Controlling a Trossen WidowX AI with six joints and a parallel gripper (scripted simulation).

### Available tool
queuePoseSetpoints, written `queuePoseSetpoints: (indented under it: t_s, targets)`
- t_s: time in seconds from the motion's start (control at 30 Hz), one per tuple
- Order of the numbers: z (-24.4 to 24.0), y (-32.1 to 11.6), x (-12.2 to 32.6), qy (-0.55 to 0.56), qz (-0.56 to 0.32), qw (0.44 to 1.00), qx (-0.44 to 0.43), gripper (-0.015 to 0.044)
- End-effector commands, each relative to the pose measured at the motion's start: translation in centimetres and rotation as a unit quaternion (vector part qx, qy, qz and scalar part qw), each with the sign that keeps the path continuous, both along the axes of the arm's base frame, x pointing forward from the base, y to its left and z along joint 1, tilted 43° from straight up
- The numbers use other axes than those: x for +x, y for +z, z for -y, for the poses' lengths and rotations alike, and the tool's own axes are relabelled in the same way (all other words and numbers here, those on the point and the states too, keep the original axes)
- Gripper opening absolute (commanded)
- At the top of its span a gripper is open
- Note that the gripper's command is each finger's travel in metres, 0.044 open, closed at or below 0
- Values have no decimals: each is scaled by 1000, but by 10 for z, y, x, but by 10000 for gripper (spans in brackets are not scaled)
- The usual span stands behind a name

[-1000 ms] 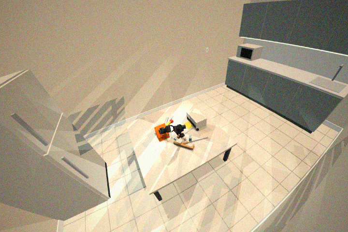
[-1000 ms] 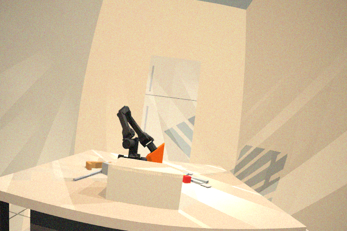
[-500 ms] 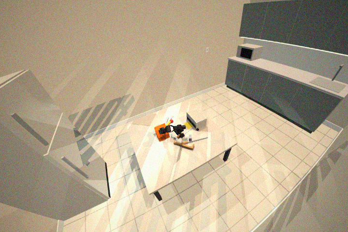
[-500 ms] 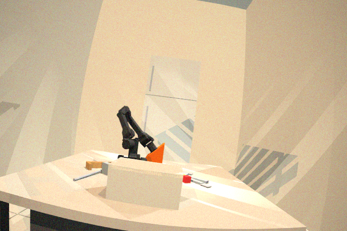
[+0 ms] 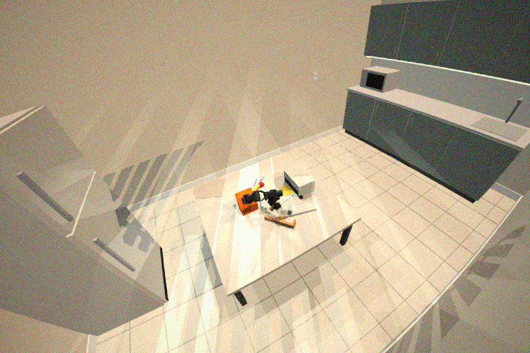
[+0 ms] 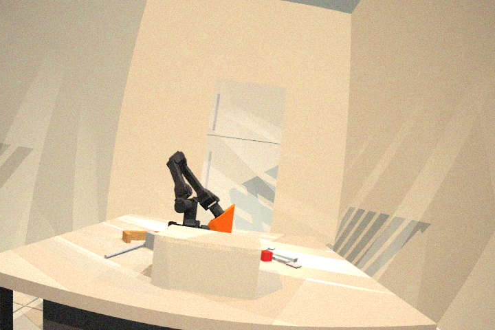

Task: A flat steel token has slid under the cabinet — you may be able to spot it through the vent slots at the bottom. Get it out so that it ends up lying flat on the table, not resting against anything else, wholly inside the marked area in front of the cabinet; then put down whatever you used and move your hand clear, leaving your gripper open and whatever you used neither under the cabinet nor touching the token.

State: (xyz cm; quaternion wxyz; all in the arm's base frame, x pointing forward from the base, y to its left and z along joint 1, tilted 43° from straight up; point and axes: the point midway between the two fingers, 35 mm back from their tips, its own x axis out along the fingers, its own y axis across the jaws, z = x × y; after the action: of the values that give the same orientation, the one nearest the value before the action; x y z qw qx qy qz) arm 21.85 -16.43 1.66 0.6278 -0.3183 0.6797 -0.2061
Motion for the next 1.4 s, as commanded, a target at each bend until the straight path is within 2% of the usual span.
queuePoseSetpoints:
  t_s: [0.0,0.03,1.37]
  targets:
    - [0,0,0,-1,1,1000,-1,26]
    - [0,0,0,-1,1,1000,-1,0]
    - [-4,-4,44,-1,2,1000,1,0]
